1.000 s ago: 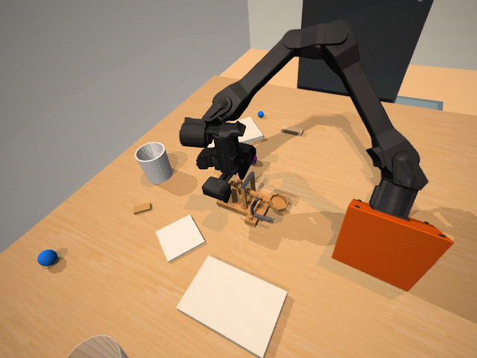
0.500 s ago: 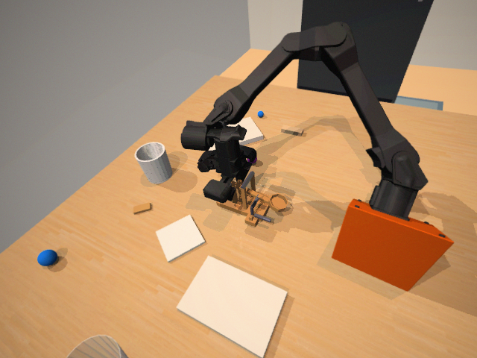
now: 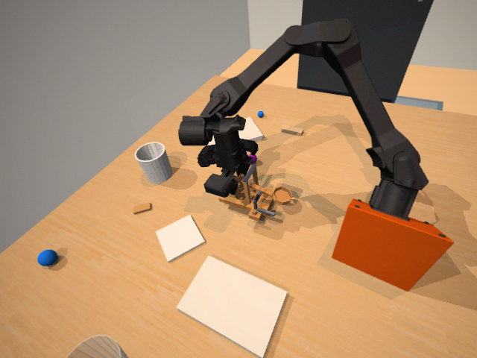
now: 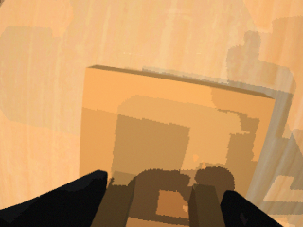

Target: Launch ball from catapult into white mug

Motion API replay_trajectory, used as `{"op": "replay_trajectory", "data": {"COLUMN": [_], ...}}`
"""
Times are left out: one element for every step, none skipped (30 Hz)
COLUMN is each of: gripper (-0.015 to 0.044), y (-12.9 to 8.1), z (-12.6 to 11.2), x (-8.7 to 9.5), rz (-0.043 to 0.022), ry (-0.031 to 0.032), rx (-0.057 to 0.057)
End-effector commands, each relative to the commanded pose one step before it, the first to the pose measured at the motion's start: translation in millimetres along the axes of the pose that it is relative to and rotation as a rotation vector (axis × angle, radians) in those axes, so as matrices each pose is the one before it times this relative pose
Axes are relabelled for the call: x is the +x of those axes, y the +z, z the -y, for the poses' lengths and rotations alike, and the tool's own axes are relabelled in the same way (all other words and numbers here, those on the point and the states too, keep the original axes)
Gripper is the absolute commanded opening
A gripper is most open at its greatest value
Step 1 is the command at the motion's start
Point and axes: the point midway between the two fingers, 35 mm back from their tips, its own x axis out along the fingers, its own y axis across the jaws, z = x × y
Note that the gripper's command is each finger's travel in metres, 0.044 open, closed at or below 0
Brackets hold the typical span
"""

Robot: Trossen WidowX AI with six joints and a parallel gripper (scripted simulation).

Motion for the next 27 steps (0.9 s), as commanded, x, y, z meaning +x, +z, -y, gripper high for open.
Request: {"op": "replay_trajectory", "data": {"gripper": [0.0, 0.0, 0.0, 0.0, 0.0, 0.0, 0.0, 0.0, 0.0, 0.0, 0.0, 0.0, 0.0, 0.0, 0.0, 0.0, 0.0, 0.0, 0.0, 0.0, 0.0, 0.0, 0.0, 0.0, 0.0, 0.0, 0.0], "y": [6.25, 1.08, 0.02, 0.06, 0.08, 0.11, 0.11, 0.1, 0.09, 0.08, 0.08, 0.07, 0.06, 0.05, 0.04, 0.03, 0.03, 0.02, 0.01, 0.0, -0.01, -0.01, -0.02, -0.03, -0.04, -0.05, -0.05], "z": [-2.0, -0.38, -0.01, -0.02, -0.03, -0.04, -0.04, -0.04, -0.04, -0.03, -0.03, -0.03, -0.02, -0.02, -0.02, -0.01, -0.01, -0.01, 0.0, 0.0, 0.0, 0.0, 0.01, 0.01, 0.01, 0.02, 0.02], "x": [-25.8, 1.16, 0.27, 0.81, 1.07, 1.56, 1.64, 1.65, 1.65, 1.65, 1.65, 1.65, 1.64, 1.64, 1.64, 1.64, 1.64, 1.64, 1.63, 1.63, 1.63, 1.63, 1.63, 1.63, 1.62, 1.62, 1.62], "rz": [0.03744, 0.00066, 0.00001, 0.00003, 0.00004, 0.00005, 0.00005, 0.00005, 0.00005, 0.00005, 0.00004, 0.00004, 0.00004, 0.00004, 0.00004, 0.00003, 0.00003, 0.00003, 0.00003, 0.00002, 0.00002, 0.00002, 0.00001, 0.00001, 0.00001, 0.00001, 0.0], "ry": [0.01212, -0.00291, 0.0, -0.00001, -0.00002, -0.00004, -0.00005, -0.00006, -0.00006, -0.00007, -0.00008, -0.00009, -0.00009, -0.0001, -0.00011, -0.00012, -0.00012, -0.00013, -0.00014, -0.00015, -0.00015, -0.00016, -0.00017, -0.00018, -0.00018, -0.00019, -0.0002], "rx": [0.0113, -0.0044, 0.0, -0.0001, -0.0001, -0.0002, -0.0002, -0.0002, -0.0002, -0.0002, -0.0002, -0.0002, -0.0002, -0.0002, -0.0002, -0.0002, -0.0002, -0.0002, -0.0002, -0.0002, -0.0002, -0.0002, -0.0002, -0.0002, -0.0002, -0.0002, -0.0002]}}
